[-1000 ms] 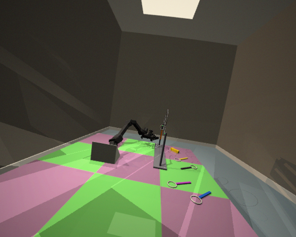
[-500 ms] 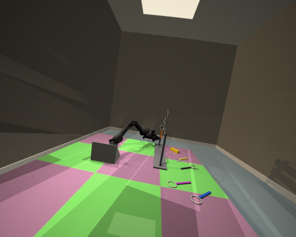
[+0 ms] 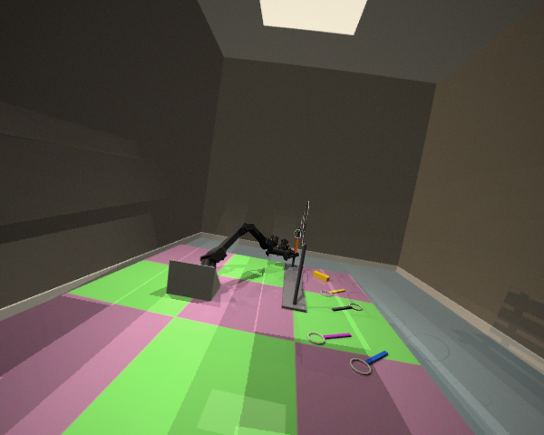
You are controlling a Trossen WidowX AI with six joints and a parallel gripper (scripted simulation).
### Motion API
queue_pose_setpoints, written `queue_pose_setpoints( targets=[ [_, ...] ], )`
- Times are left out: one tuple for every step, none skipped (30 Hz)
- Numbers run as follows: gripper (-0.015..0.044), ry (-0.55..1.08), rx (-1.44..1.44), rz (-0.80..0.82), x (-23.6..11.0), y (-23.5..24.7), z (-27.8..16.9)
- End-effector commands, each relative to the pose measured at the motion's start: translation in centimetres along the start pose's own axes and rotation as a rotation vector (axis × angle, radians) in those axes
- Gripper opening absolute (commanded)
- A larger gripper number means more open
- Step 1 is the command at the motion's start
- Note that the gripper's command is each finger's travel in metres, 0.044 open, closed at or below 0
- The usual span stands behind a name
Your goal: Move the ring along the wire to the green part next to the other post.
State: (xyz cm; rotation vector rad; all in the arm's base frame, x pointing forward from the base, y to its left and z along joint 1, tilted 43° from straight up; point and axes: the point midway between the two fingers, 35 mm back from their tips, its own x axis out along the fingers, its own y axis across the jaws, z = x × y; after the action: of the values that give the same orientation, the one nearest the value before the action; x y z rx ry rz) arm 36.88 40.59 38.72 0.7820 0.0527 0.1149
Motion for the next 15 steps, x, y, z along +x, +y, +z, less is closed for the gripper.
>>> queue_pose_setpoints(
  targets=[
    [0.016,-0.001,-0.003,0.003,0.63,0.02,0.21],
    [0.016,-0.001,-0.003,0.003,0.79,0.01,0.22],
    [0.016,-0.001,-0.003,0.003,0.95,-0.01,0.22],
    [0.016,-0.001,-0.003,0.003,1.08,-0.02,0.23],
    [0.016,-0.001,-0.003,0.003,1.16,-0.03,0.23],
    [0.016,-0.001,-0.004,0.003,1.18,-0.03,0.23],
    [0.016,-0.001,-0.004,0.003,1.18,-0.03,0.23],
    [0.016,-0.001,-0.004,0.003,1.18,-0.03,0.23],
    [0.016,-0.001,-0.004,0.003,1.18,-0.03,0.23],
    [0.016,-0.001,-0.004,0.003,1.18,-0.03,0.23],
    [0.016,-0.001,-0.004,0.003,1.18,-0.03,0.23],
    [0.016,-0.001,-0.004,0.003,1.18,-0.03,0.23],
    [0.016,-0.001,-0.004,0.003,1.18,-0.03,0.23],
    [0.016,-0.001,-0.004,0.003,1.18,-0.03,0.23],
    [0.016,-0.001,-0.004,0.003,1.18,-0.03,0.23]
  ],
)
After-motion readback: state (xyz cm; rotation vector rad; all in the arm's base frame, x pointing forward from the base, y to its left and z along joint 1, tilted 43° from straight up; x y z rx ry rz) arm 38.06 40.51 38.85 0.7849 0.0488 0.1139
